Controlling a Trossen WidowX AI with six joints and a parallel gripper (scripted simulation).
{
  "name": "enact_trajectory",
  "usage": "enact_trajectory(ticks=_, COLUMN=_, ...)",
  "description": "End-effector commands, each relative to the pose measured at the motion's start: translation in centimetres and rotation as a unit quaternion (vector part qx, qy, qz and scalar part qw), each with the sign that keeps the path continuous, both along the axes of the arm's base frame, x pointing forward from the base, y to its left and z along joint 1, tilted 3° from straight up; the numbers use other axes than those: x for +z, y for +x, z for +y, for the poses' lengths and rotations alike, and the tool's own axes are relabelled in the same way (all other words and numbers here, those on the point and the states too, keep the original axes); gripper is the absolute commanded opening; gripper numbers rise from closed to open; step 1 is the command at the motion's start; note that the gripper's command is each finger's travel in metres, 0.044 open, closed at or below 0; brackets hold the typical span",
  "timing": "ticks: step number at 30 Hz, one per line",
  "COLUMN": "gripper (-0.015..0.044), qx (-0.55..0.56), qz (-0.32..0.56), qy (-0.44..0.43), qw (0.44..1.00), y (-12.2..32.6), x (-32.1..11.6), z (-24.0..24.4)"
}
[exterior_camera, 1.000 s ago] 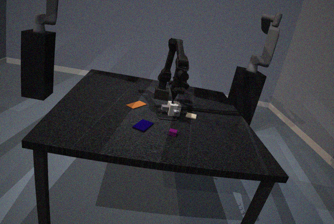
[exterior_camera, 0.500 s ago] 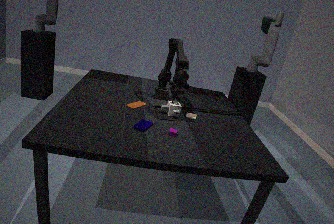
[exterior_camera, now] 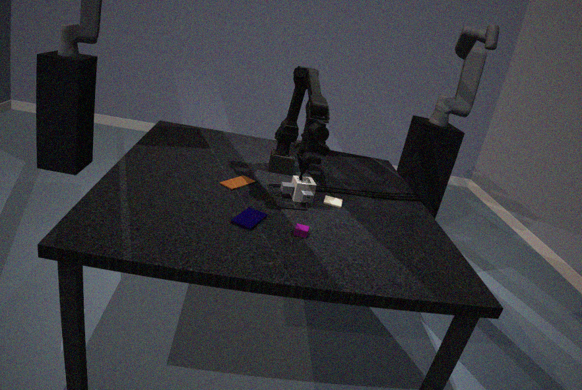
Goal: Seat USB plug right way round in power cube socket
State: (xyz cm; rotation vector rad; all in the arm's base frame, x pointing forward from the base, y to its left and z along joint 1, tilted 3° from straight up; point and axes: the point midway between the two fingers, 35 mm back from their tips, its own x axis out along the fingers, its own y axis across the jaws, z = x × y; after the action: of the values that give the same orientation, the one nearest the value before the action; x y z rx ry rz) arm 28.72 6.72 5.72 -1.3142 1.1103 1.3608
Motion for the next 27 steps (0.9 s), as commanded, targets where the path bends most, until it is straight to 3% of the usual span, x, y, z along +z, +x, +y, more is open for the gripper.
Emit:
enact_trajectory(ticks=1, gripper=0.0095, qx=0.0, qz=0.0, qy=0.0, qw=1.0, y=-0.01, x=0.01, z=0.0)
enact_trajectory(ticks=27, gripper=0.0095, qx=0.0, qz=-0.001, qy=0.0, qw=1.0, y=0.05, x=0.82, z=-0.01)
